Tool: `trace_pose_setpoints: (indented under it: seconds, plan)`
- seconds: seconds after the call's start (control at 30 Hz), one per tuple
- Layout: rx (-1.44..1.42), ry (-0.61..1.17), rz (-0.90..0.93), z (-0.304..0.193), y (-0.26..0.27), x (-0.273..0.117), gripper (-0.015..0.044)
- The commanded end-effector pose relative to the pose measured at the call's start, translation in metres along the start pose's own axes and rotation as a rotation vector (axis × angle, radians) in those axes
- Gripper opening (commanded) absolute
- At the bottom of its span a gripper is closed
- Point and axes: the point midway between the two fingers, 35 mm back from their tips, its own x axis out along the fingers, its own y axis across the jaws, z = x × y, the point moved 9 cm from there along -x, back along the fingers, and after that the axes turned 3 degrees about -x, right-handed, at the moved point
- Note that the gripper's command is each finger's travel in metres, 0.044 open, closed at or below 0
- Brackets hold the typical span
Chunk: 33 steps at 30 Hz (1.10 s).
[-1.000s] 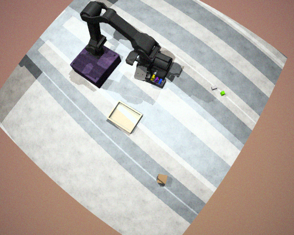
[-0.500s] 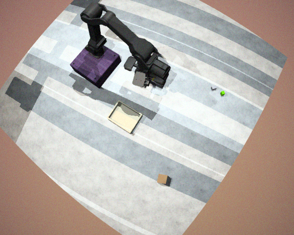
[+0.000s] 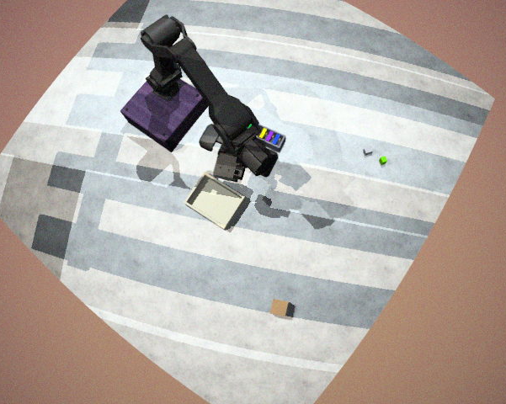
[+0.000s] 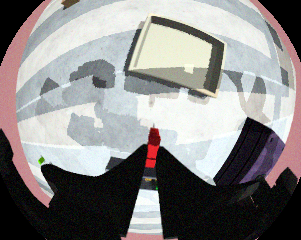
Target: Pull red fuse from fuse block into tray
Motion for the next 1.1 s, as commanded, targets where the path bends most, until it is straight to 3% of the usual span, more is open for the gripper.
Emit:
trace_pose_setpoints:
  seconds: [0.0,0.5,1.07]
  plan:
    - [-0.001,0.005,-0.002,0.028,-0.004,0.001,0.0]
    - [-0.002,-0.001,-0.003,0.109,-0.034,0.002,0.0]
    - [-0.002,-0.001,-0.003,0.11,-0.034,0.02,0.0]
